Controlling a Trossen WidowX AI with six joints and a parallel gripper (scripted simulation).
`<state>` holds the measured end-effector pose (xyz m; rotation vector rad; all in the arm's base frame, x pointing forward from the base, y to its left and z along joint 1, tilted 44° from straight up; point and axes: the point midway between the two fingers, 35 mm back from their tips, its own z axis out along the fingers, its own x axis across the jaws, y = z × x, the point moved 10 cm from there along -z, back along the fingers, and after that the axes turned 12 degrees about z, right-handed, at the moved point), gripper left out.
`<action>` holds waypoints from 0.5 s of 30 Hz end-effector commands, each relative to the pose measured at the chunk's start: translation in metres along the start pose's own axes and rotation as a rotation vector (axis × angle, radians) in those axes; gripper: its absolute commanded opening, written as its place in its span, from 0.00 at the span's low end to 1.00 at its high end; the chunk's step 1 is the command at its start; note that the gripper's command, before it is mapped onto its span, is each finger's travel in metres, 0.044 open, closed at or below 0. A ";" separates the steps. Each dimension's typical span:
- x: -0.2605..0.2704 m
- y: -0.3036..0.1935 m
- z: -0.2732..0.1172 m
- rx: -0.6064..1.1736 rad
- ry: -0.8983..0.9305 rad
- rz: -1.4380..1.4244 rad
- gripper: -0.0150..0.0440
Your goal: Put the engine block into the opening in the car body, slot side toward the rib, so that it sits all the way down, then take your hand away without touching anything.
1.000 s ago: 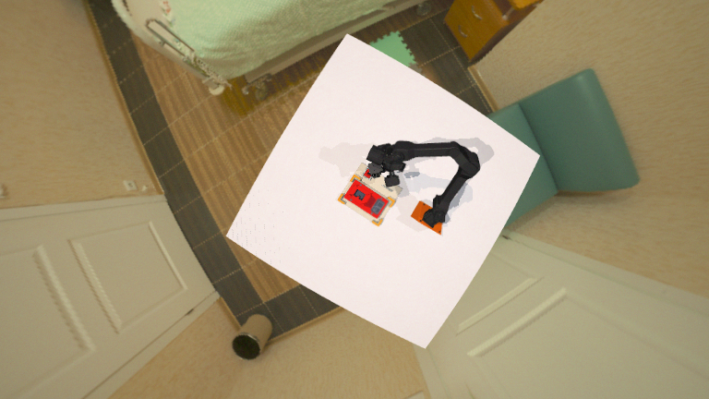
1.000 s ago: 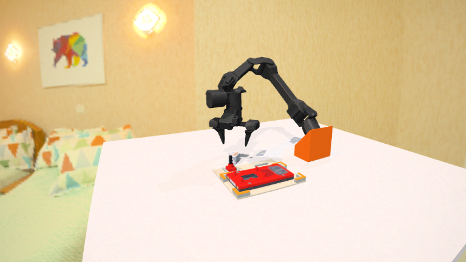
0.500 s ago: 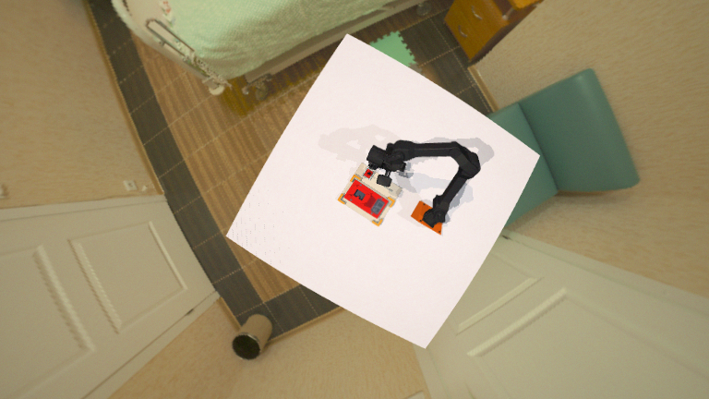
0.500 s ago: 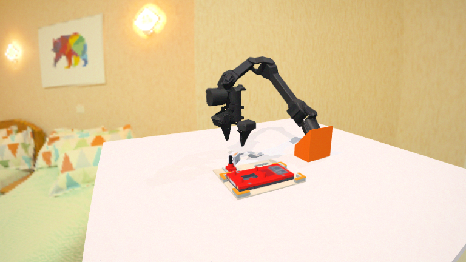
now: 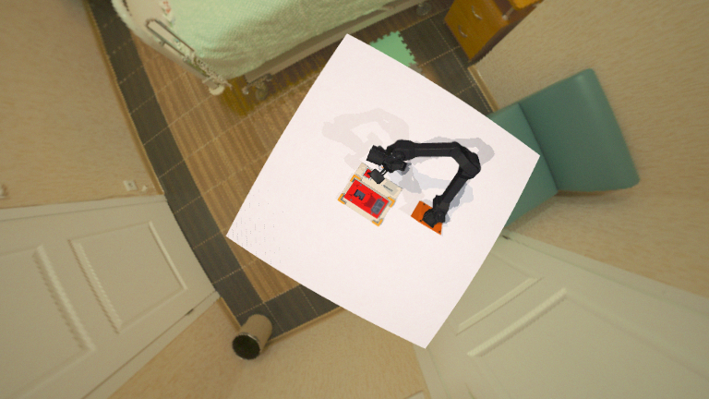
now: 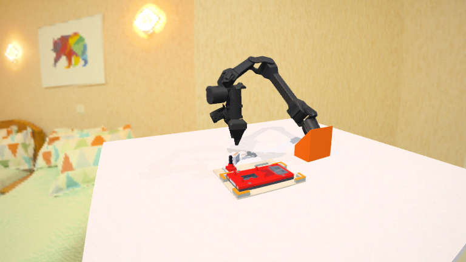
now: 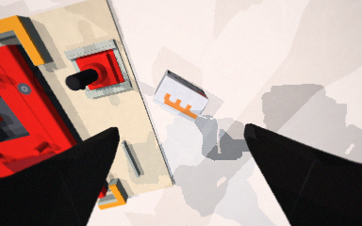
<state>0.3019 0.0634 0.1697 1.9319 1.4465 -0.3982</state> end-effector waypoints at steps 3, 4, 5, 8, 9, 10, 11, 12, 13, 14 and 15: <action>0.000 0.001 -0.004 0.000 0.005 0.206 1.00; 0.000 0.001 -0.004 0.000 0.005 0.241 1.00; 0.000 0.001 -0.005 0.001 0.005 0.276 1.00; 0.000 0.001 -0.006 0.001 0.005 0.379 1.00; 0.000 0.001 -0.007 0.001 0.005 0.414 1.00; 0.000 0.001 -0.007 0.001 0.005 0.449 1.00; -0.001 0.001 -0.008 0.001 0.005 0.483 1.00; -0.001 0.001 -0.008 0.001 0.005 0.512 1.00; -0.001 0.001 -0.008 0.001 0.005 0.529 1.00; -0.001 0.001 -0.009 0.001 0.005 0.535 1.00; -0.001 0.001 -0.009 0.001 0.005 0.535 1.00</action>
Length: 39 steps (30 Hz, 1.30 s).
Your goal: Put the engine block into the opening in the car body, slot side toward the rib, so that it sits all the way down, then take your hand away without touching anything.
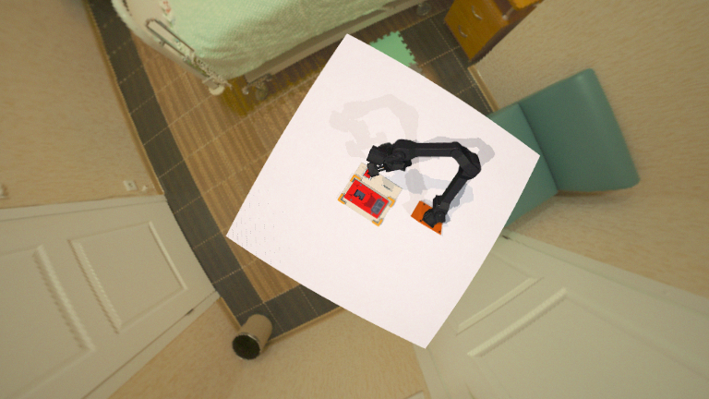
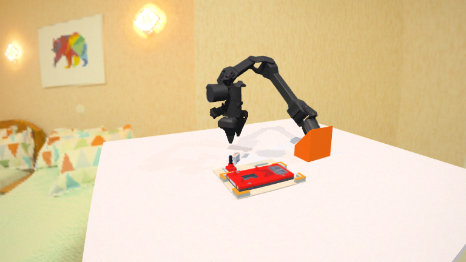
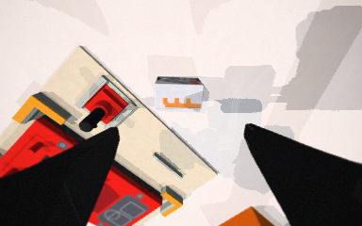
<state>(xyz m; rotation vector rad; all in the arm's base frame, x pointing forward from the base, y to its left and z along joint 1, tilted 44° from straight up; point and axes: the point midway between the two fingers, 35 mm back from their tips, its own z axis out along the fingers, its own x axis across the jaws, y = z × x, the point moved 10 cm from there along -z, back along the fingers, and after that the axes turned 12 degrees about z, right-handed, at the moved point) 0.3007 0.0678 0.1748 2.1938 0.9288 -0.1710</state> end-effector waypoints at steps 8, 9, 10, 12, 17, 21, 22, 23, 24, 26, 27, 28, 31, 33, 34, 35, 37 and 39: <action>0.001 0.004 0.019 0.002 0.004 0.051 1.00; 0.001 0.004 0.026 0.002 0.004 0.051 1.00; 0.001 0.004 0.028 0.001 0.004 0.051 1.00; 0.001 0.004 0.028 0.001 0.004 0.051 1.00; 0.001 0.004 0.043 0.001 0.003 0.051 1.00; 0.001 0.004 0.046 0.001 0.003 0.051 1.00; 0.001 0.004 0.047 0.001 0.003 0.051 1.00; 0.001 0.004 0.049 0.001 0.003 0.051 1.00; 0.001 0.004 0.051 0.001 0.003 0.051 1.00; 0.001 0.004 0.054 0.001 0.003 0.051 1.00; 0.001 0.004 0.056 0.001 0.003 0.051 1.00; 0.001 0.004 0.057 0.001 0.003 0.051 1.00; 0.001 0.004 0.062 0.001 0.003 0.051 1.00; 0.001 0.004 0.065 0.001 0.003 0.051 1.00; 0.001 0.004 0.067 0.001 0.003 0.051 1.00; 0.001 0.004 0.069 0.001 0.003 0.051 1.00; 0.001 0.004 0.072 0.000 0.003 0.051 1.00; 0.001 0.004 0.075 0.000 0.003 0.051 1.00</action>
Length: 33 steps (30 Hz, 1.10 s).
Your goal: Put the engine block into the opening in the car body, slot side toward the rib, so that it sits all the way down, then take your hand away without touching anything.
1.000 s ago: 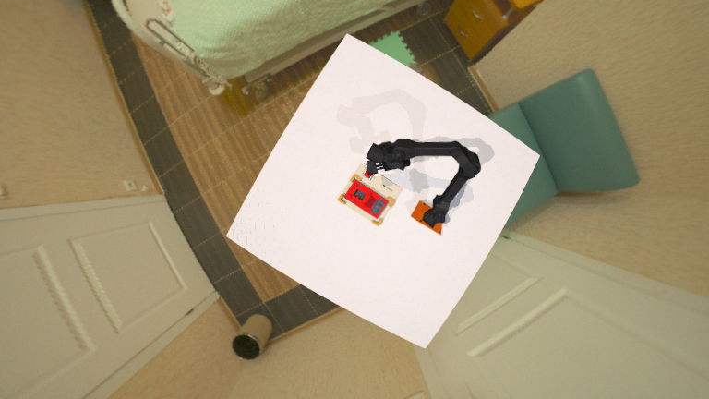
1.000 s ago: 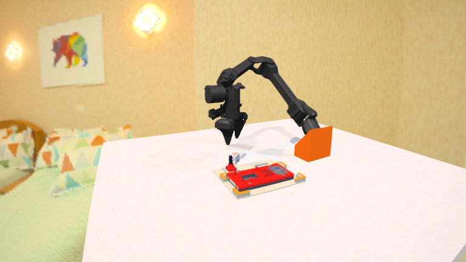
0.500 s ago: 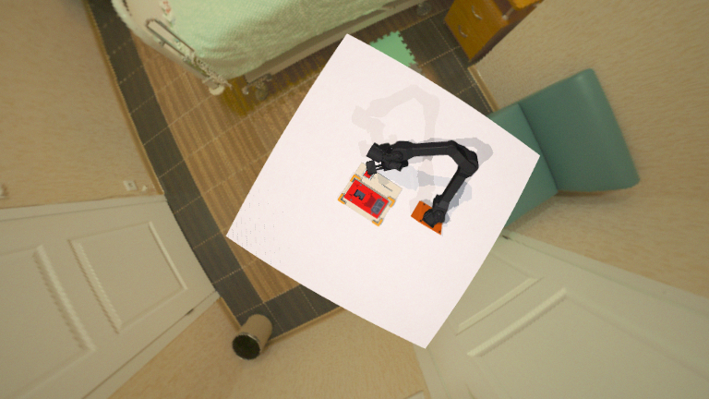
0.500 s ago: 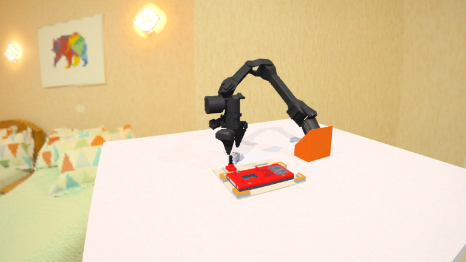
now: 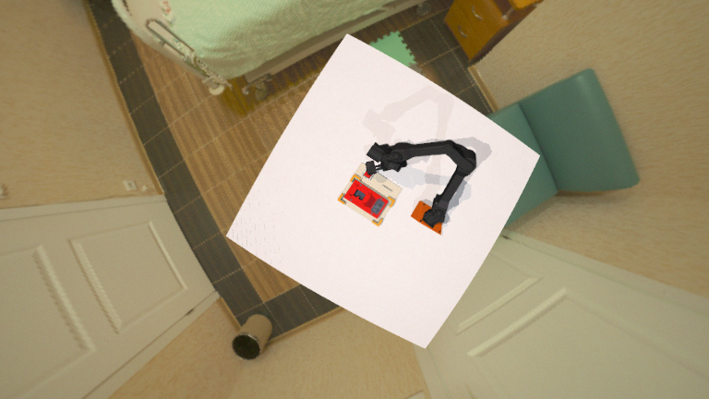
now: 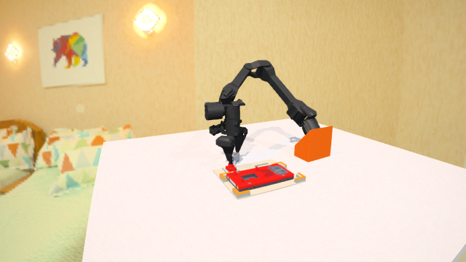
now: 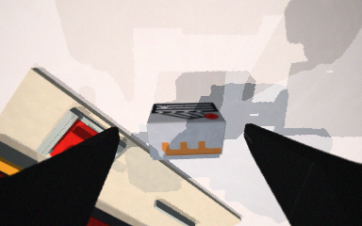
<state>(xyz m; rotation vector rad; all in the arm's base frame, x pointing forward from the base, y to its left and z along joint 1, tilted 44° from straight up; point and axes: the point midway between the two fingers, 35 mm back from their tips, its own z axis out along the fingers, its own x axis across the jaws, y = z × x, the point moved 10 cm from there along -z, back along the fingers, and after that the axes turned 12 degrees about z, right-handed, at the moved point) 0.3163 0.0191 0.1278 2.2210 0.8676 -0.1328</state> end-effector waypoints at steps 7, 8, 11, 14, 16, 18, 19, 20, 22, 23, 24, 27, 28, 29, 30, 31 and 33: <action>-0.002 -0.002 0.013 -0.001 -0.007 -0.008 0.96; -0.002 -0.002 0.013 -0.001 -0.007 -0.008 0.91; -0.002 -0.002 0.013 -0.001 -0.007 -0.008 0.78; -0.002 -0.002 0.013 -0.001 -0.007 -0.008 0.64; -0.002 -0.002 0.013 -0.001 -0.007 -0.008 0.62; -0.002 -0.002 0.013 -0.001 -0.007 -0.008 0.60; -0.002 -0.002 0.013 -0.001 -0.007 -0.008 0.59; -0.002 -0.002 0.013 -0.001 -0.007 -0.008 0.58; -0.002 -0.002 0.013 -0.001 -0.007 -0.008 0.55; -0.002 -0.002 0.013 -0.001 -0.007 -0.008 0.51; -0.001 -0.002 0.013 -0.001 -0.007 -0.008 0.46; 0.000 -0.002 0.006 0.001 -0.005 -0.008 0.33; 0.001 -0.001 0.003 0.002 -0.005 -0.008 0.29; 0.001 -0.001 0.000 0.003 -0.004 -0.008 0.25; 0.002 -0.001 -0.003 0.003 -0.004 -0.008 0.25; 0.002 -0.001 -0.006 0.004 -0.003 -0.008 0.25; 0.003 -0.001 -0.012 0.005 -0.002 -0.008 0.25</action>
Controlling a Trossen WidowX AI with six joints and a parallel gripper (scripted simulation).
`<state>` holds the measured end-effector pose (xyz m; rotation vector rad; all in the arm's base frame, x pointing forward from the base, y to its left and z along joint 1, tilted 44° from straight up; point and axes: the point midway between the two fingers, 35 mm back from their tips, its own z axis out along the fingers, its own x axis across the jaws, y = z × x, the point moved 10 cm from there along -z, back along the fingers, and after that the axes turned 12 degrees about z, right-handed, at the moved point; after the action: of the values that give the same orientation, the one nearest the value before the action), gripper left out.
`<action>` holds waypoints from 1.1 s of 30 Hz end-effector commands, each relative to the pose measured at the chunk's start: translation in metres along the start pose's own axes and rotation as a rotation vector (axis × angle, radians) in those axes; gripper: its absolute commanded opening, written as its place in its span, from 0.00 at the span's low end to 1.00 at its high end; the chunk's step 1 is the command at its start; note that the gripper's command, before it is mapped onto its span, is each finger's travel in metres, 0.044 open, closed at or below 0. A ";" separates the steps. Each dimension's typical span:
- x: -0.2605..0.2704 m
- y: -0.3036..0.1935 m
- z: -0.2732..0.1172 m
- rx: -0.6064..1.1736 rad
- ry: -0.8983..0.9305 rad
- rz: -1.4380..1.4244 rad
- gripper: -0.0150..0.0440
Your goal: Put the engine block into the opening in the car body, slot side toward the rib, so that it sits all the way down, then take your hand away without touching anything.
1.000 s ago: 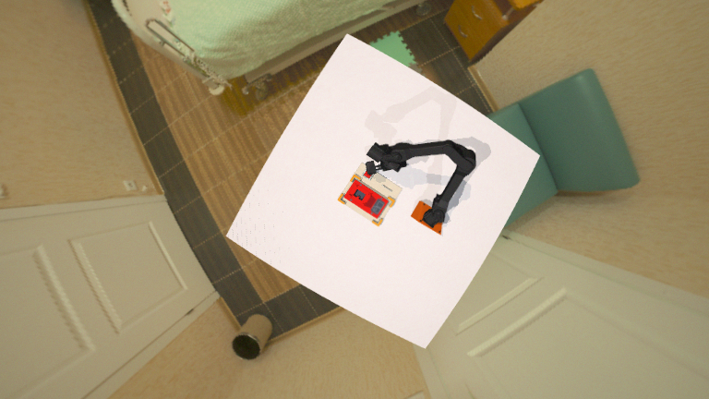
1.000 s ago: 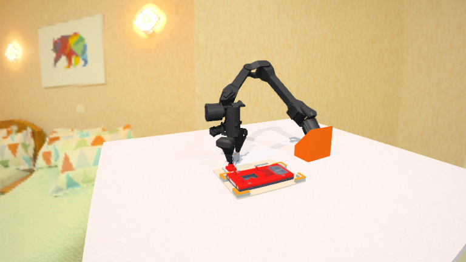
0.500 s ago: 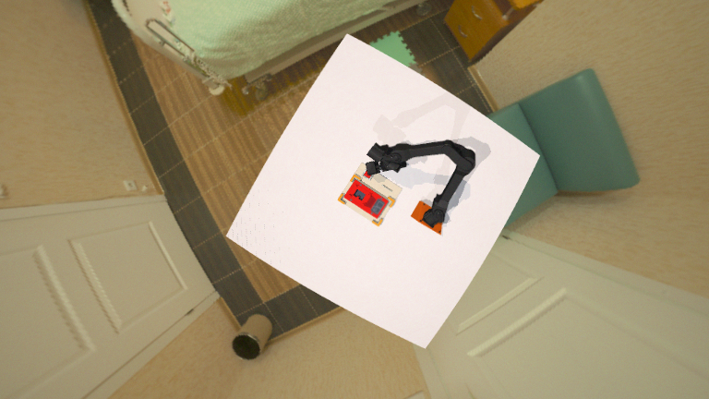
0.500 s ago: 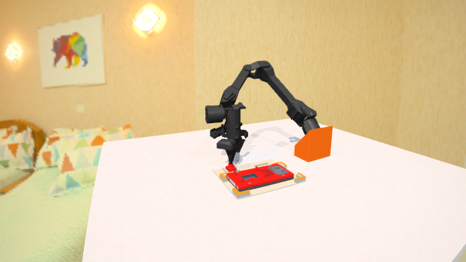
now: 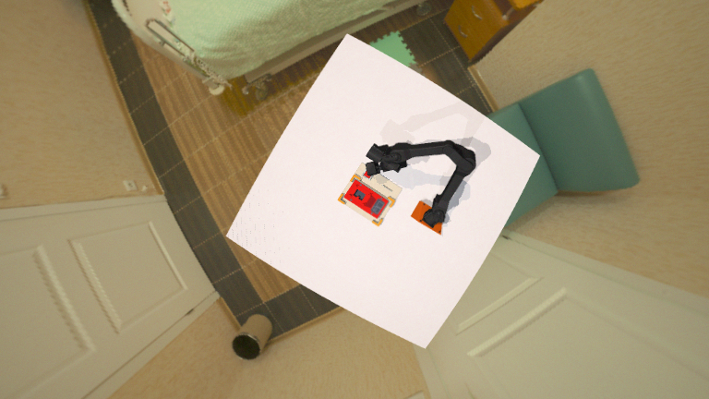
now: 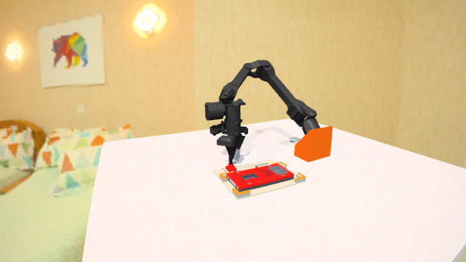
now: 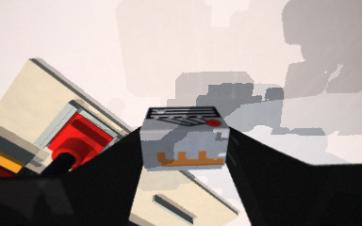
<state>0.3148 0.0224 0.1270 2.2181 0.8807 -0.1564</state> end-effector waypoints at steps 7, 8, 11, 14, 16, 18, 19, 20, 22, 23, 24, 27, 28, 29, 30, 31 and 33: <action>0.004 0.003 -0.032 0.001 0.012 0.008 0.25; 0.005 0.003 -0.035 0.001 0.012 0.008 0.25; 0.005 0.002 -0.044 0.002 0.012 0.008 0.25; 0.005 0.002 -0.054 0.002 0.012 0.008 0.25; 0.005 0.002 -0.060 0.002 0.012 0.008 0.25; 0.004 0.002 -0.066 0.002 0.012 0.007 0.25; 0.004 0.002 -0.070 0.002 0.011 0.007 0.25; 0.004 0.002 -0.073 0.002 0.011 0.007 0.25; 0.003 0.002 -0.079 0.002 0.011 0.007 0.25; 0.003 0.001 -0.082 0.001 0.010 0.007 0.25; 0.002 0.001 -0.085 0.001 0.010 0.007 0.25; 0.001 0.001 -0.095 0.000 0.009 0.007 0.25; 0.000 0.001 -0.098 0.000 0.008 0.007 0.25; 0.000 0.000 -0.101 -0.001 0.008 0.007 0.25; -0.001 0.000 -0.104 -0.001 0.008 0.007 0.25; -0.002 0.000 -0.108 -0.002 0.007 0.007 0.25; -0.003 0.000 -0.112 -0.003 0.006 0.007 0.25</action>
<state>0.2983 0.0914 0.2012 2.2144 0.8817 -0.1540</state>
